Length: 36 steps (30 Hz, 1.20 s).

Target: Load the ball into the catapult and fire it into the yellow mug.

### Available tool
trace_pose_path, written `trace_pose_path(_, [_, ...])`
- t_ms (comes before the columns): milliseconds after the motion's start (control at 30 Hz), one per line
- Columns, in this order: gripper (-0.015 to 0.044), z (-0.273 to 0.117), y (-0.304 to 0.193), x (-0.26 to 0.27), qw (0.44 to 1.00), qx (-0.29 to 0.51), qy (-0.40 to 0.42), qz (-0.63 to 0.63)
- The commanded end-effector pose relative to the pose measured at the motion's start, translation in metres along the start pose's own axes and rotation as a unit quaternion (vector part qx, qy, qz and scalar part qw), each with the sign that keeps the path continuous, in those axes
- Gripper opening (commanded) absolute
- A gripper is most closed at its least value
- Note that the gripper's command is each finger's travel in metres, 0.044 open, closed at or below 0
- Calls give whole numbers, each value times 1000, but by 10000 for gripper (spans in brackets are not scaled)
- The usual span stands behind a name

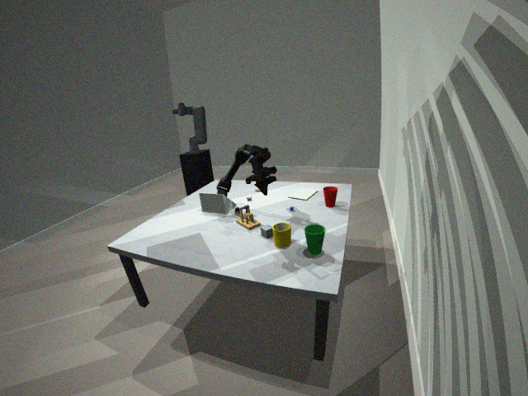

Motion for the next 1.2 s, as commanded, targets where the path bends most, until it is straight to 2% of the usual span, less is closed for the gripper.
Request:
trace_pose_path(0, [0,1,-20,13,998,32,-20,-56])
trace_pose_path(600, [0,-10,-101,57,941,162,-69,-290])
trace_pose_path(1167, [0,-31,-186,77,812,293,-77,-499])
Point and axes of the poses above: the point midway between the two fingers, 35 mm back from their tips, its own z axis out along the fingers, its own x axis across the jaws, y = z × x, the point moved 3 cm from there along -z, back along the fingers, and after that the axes turned 14 degrees about z, right-handed, at the moved point
